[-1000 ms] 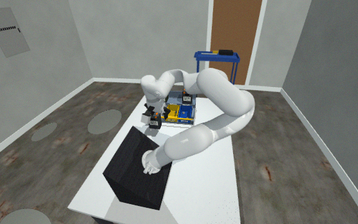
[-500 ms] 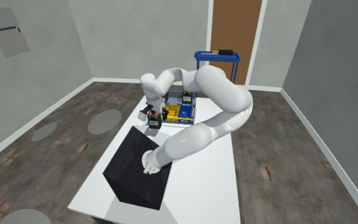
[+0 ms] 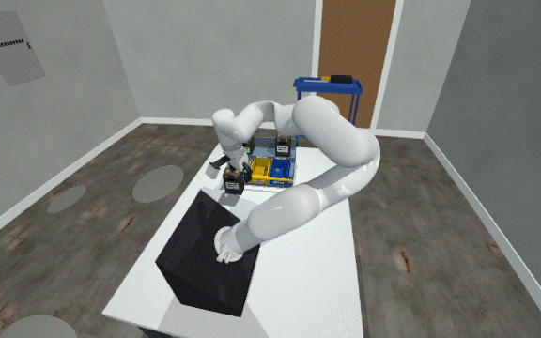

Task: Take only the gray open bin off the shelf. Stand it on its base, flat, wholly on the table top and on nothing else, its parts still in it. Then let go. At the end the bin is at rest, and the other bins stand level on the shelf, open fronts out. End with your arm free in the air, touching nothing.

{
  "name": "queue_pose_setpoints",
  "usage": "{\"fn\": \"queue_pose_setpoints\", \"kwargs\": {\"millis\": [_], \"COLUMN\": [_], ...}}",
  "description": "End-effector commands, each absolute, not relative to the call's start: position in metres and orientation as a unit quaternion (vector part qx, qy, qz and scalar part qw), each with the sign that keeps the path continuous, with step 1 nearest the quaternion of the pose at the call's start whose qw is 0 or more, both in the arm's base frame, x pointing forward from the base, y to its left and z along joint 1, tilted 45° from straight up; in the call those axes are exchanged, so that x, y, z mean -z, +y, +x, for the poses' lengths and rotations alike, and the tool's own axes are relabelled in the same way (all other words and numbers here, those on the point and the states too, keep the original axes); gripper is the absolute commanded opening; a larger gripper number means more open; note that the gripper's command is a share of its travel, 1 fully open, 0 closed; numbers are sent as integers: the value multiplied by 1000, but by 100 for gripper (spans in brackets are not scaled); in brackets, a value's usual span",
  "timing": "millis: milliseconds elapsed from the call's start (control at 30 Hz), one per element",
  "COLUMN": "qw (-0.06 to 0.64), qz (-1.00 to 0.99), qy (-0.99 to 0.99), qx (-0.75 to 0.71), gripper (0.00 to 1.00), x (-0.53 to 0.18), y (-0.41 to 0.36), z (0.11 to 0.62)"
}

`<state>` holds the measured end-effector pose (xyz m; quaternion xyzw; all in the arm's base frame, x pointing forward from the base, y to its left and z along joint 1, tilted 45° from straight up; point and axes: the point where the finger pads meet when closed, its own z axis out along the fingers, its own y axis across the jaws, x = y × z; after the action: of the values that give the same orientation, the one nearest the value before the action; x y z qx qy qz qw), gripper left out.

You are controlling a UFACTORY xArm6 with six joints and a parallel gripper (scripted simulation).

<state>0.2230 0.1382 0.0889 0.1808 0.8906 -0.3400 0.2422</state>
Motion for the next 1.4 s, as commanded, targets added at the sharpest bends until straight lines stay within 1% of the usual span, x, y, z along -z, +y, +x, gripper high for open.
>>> {"fn": "queue_pose_setpoints", "kwargs": {"millis": [0,333,500,900,1067,1367], "qw": [253,253,268,268,278,278], "qz": [243,243,363,363,477,477], "qy": [876,876,837,837,783,783], "qx": [331,331,311,311,286,286], "gripper": [100,100,100,100,100,100], "x": [-89,-89,-89,-89,-89,-89], "y": [140,140,139,139,139,139], "z": [224,224,224,224,224,224]}}
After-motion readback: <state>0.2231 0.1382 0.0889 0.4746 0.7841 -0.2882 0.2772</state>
